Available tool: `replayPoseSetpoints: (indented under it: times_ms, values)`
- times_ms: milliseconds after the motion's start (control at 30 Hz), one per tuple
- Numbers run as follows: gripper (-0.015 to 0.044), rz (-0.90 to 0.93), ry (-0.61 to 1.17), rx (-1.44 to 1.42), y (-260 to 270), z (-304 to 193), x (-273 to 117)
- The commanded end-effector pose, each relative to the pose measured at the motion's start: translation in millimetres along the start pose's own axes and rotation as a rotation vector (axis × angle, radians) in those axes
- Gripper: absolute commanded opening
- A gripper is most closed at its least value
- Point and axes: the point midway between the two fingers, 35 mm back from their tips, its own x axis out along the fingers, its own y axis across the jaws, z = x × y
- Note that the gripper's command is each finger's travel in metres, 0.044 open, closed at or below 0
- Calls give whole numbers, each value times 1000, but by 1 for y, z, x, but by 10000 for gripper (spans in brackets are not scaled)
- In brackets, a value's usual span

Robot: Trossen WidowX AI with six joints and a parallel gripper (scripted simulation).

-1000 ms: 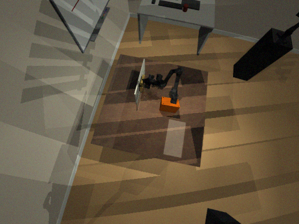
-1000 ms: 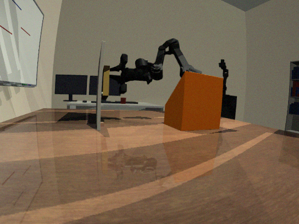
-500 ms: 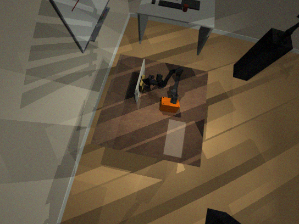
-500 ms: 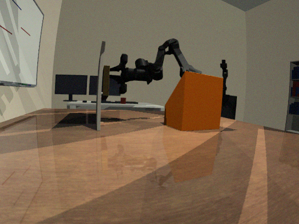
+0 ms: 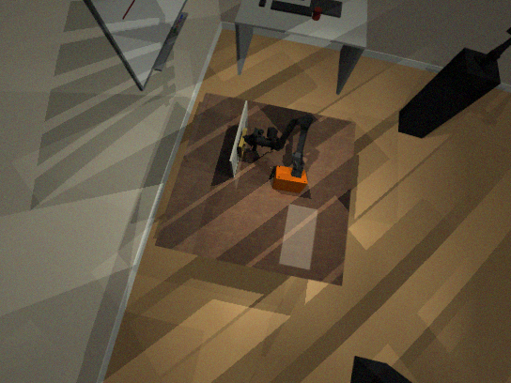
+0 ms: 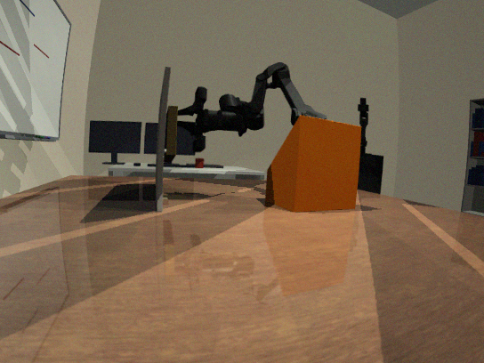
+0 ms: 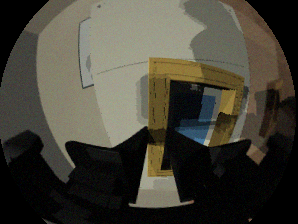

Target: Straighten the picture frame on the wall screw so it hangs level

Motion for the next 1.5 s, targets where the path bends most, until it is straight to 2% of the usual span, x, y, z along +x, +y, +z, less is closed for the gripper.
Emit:
replayPoseSetpoints:
  times_ms: [0,1467]
  values:
    - [0,10,3,-9,3,-2,0]
    - [0,9,3,-9,-1,-3,0]
